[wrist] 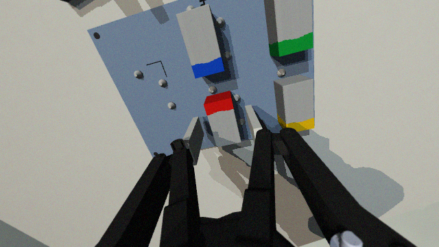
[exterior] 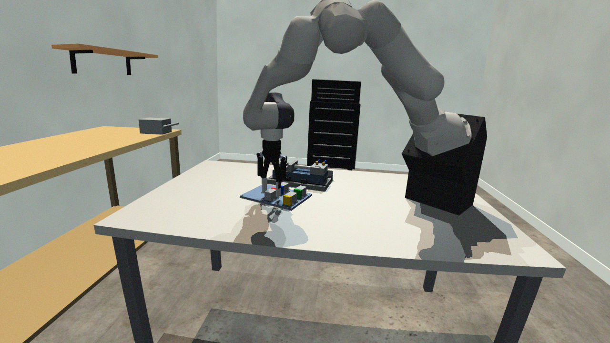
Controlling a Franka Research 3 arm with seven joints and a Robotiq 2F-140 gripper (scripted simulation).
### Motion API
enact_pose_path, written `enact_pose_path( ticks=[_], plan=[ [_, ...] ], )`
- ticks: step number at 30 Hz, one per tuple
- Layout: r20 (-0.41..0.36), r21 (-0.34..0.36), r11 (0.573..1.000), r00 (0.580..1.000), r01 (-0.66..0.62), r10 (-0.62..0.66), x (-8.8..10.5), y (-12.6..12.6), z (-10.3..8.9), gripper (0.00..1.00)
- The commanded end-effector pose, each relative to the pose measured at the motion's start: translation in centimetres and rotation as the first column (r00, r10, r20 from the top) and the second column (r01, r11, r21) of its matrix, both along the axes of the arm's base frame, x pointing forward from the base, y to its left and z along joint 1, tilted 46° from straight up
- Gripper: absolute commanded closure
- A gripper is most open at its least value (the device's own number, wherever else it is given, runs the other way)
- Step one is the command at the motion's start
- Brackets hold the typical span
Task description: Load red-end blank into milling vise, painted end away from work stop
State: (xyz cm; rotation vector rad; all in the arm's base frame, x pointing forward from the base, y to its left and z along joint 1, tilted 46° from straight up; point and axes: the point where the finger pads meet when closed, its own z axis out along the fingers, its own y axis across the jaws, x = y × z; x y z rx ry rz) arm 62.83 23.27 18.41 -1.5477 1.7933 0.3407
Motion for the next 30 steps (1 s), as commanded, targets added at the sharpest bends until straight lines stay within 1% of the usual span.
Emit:
enact_pose_path(
  ticks=[1, 30],
  plan=[
    [0.002, -0.003, 1.0, 1.0, -0.001, 0.001, -0.07, -0.29, 0.08, 0.59],
    [0.003, -0.004, 1.0, 1.0, -0.002, 0.002, -0.21, -0.64, 0.24, 0.59]
  ],
)
